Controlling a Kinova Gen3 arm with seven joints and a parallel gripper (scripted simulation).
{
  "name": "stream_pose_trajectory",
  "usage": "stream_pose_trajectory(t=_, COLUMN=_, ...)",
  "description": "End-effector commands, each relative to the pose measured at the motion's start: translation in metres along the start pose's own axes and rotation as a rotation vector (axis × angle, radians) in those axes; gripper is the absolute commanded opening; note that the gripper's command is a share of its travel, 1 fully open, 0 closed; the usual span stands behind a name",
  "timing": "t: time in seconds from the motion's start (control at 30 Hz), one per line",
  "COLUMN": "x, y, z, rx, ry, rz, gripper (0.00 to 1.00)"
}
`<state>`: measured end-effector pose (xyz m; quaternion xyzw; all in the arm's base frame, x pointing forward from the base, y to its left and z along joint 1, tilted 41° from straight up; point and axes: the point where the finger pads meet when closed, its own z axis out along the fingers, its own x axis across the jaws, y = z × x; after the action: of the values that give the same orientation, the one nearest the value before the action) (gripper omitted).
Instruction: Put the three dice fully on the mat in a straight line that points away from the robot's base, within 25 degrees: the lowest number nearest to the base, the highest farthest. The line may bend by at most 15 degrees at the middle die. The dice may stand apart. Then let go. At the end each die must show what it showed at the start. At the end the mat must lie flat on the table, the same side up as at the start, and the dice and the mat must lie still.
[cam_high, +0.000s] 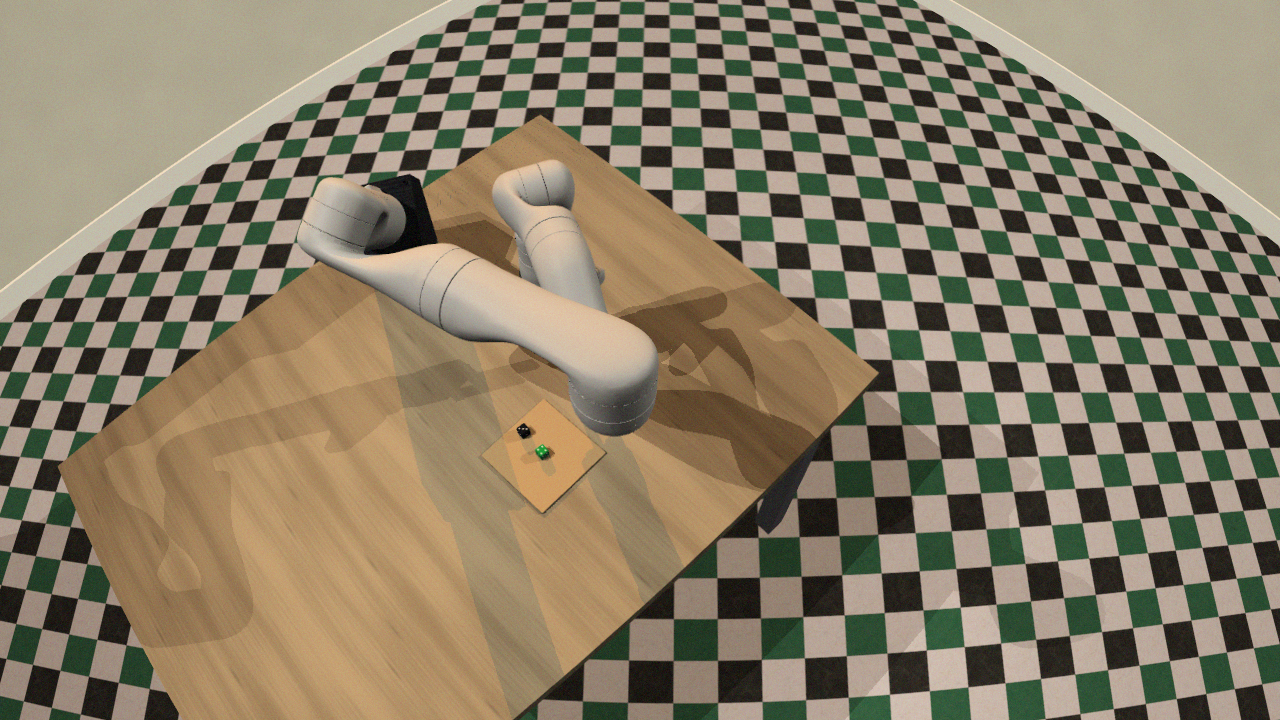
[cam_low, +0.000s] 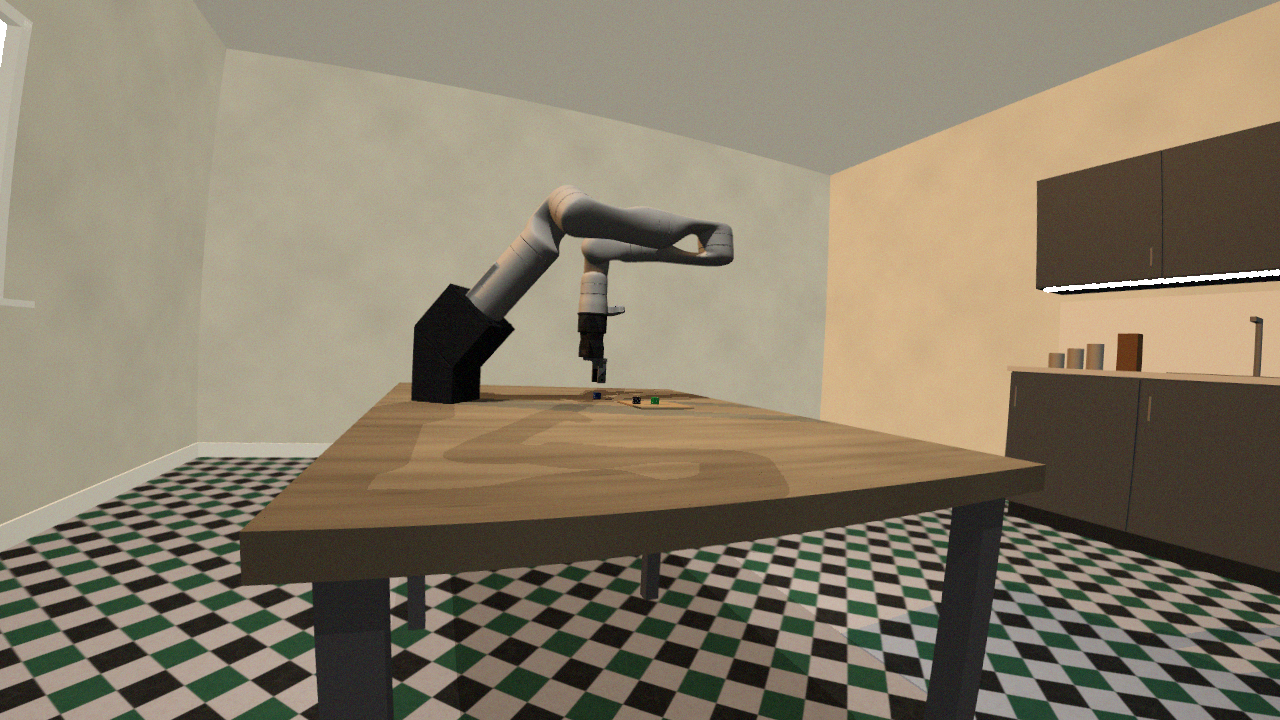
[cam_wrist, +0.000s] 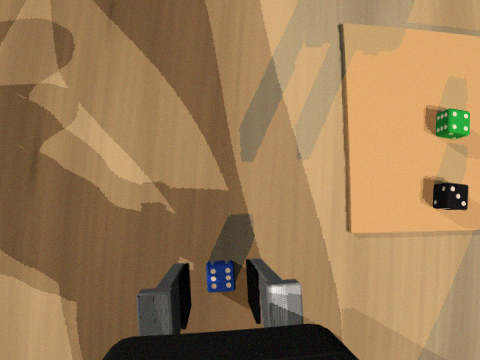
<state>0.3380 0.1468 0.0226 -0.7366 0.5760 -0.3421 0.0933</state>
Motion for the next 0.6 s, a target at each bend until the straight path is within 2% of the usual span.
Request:
stream_pose_trajectory(t=0.0, x=0.001, y=0.002, z=0.005, rx=-0.007, ry=0.004, rz=0.000, gripper=0.64)
stream_pose_trajectory(t=0.57, x=0.001, y=0.002, z=0.018, rx=-0.007, ry=0.004, rz=0.000, gripper=0.64)
